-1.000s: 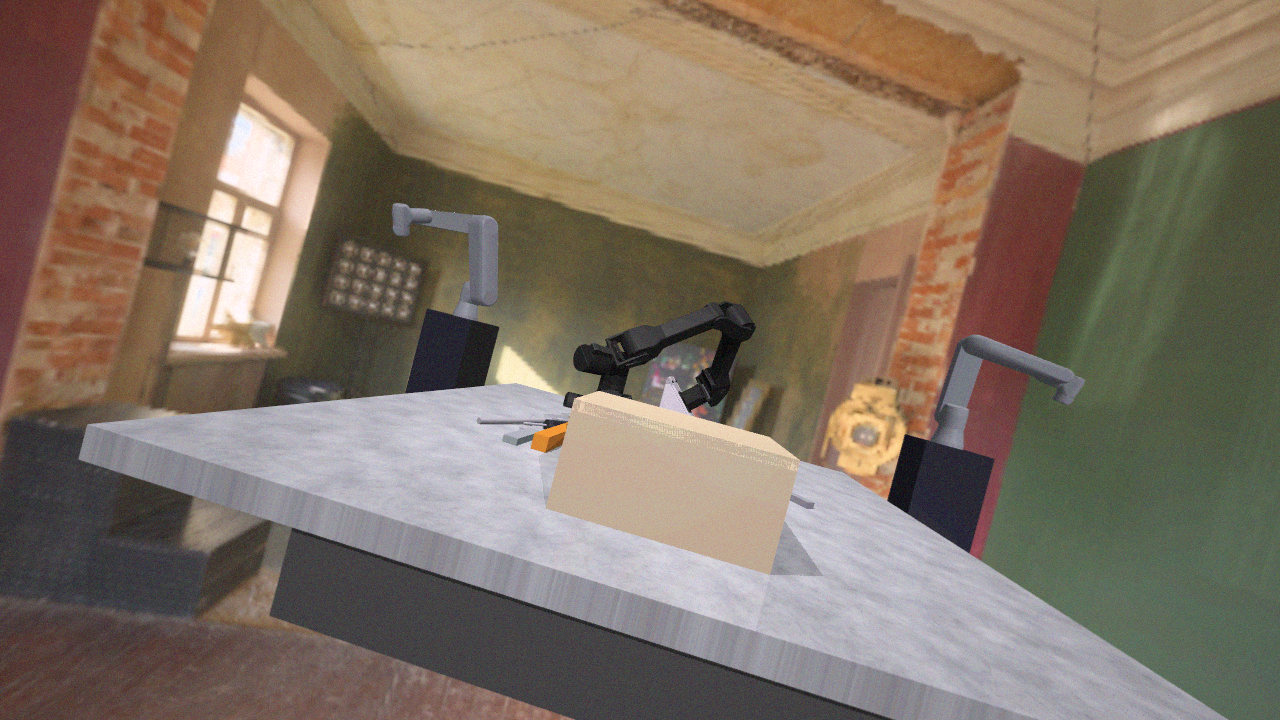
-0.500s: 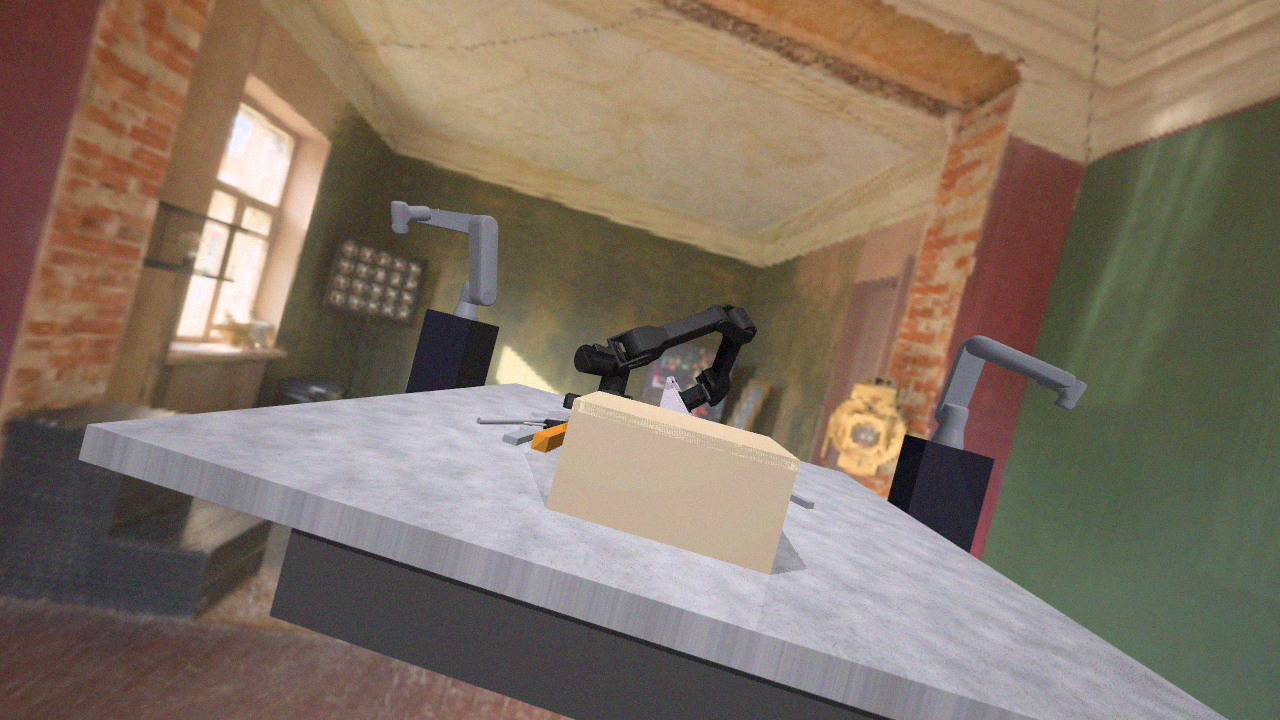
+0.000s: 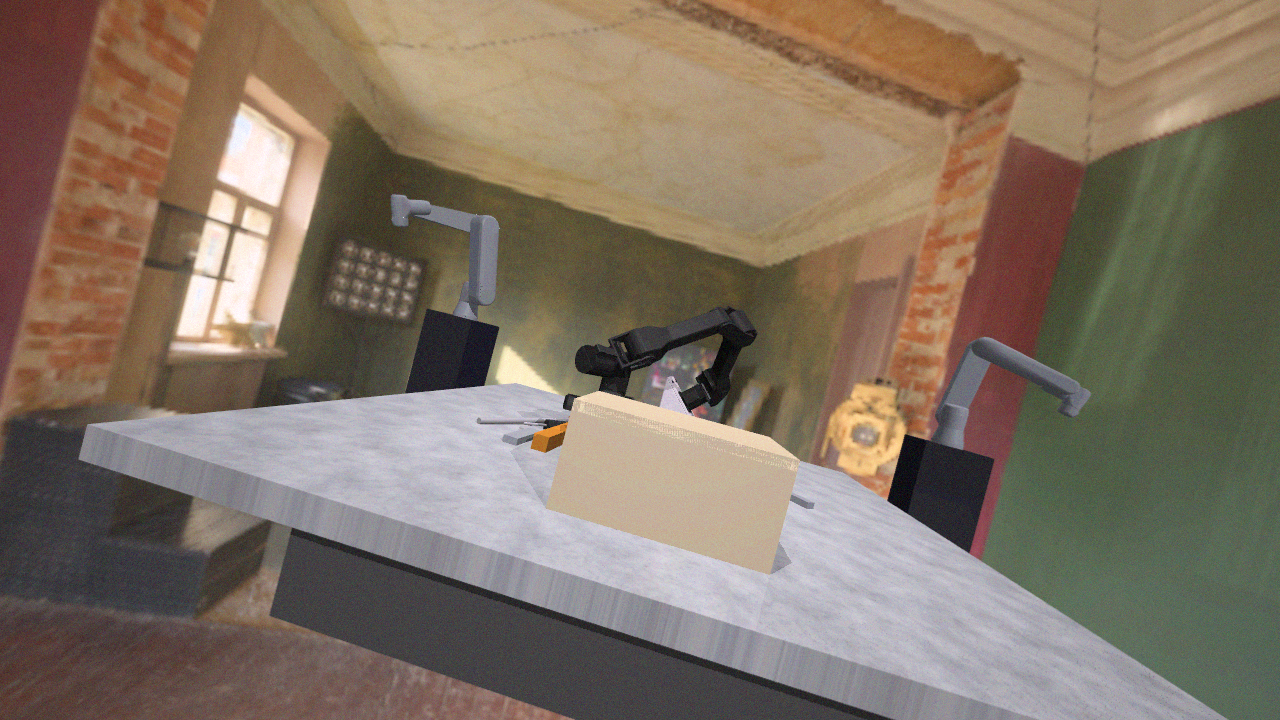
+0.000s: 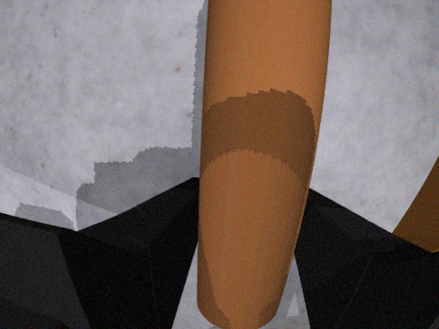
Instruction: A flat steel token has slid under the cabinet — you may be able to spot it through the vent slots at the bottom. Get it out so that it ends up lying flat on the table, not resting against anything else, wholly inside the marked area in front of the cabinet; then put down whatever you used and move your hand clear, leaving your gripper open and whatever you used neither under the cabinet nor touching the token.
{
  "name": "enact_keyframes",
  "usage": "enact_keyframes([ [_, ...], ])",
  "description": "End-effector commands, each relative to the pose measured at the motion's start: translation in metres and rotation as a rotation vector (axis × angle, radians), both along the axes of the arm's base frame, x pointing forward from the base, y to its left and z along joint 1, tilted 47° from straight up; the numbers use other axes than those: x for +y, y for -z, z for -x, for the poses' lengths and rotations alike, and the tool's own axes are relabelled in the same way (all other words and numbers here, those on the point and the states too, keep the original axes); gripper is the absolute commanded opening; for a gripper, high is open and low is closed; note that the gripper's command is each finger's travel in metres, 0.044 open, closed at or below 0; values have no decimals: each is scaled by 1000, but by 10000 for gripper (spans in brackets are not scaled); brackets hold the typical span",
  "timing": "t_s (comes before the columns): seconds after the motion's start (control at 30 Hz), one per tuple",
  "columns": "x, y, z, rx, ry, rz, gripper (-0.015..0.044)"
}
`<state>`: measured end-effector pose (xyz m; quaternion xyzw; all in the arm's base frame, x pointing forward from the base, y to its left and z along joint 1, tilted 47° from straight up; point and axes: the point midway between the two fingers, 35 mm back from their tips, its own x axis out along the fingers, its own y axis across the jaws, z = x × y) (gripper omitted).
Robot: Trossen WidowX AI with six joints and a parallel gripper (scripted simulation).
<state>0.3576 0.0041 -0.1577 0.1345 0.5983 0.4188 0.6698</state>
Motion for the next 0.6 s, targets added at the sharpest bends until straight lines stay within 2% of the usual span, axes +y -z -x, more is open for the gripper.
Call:
enact_keyframes([
  [0.0,1,-1,-6,1,1,2,0],
  [0.57,7,-6,-25,0,1,1,0],
])
